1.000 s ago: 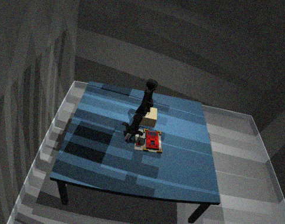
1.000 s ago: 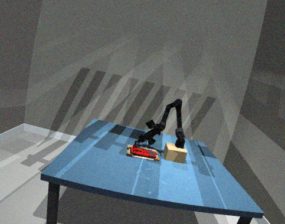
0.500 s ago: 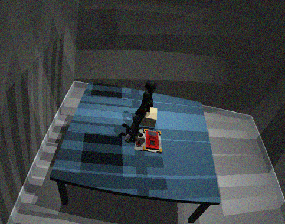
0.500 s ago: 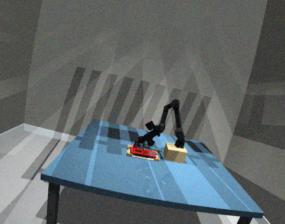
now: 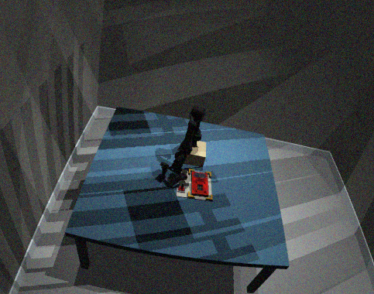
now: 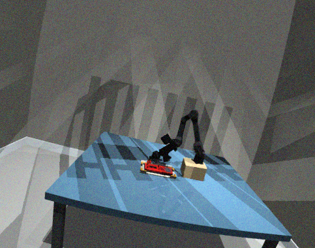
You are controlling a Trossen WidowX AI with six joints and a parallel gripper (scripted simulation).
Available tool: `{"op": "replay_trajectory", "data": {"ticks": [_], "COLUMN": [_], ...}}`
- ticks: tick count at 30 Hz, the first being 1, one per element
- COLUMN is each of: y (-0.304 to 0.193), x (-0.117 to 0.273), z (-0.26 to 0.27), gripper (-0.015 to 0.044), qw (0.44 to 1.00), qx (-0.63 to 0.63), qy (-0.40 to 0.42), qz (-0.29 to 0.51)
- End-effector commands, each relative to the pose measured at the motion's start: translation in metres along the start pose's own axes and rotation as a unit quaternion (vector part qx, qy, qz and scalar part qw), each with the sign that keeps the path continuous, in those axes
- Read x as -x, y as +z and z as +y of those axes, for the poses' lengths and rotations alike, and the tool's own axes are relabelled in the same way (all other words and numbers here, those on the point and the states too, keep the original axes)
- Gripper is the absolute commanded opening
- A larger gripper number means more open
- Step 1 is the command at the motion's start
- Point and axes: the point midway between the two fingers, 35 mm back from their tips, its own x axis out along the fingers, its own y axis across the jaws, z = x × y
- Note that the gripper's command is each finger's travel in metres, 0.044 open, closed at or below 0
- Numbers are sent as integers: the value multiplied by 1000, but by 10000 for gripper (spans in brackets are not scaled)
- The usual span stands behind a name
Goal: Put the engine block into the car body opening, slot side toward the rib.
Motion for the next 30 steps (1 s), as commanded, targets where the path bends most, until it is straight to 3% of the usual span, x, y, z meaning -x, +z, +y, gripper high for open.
{"op": "replay_trajectory", "data": {"ticks": [1, 16, 30], "y": [0, 1, 3], "x": [0, 44, 41], "z": [0, 0, -1], "gripper": [440, 440, 440], "qw": [1000, 1000, 1000], "qx": [0, -1, 1], "qy": [0, 2, 0], "qz": [0, -7, -11]}}
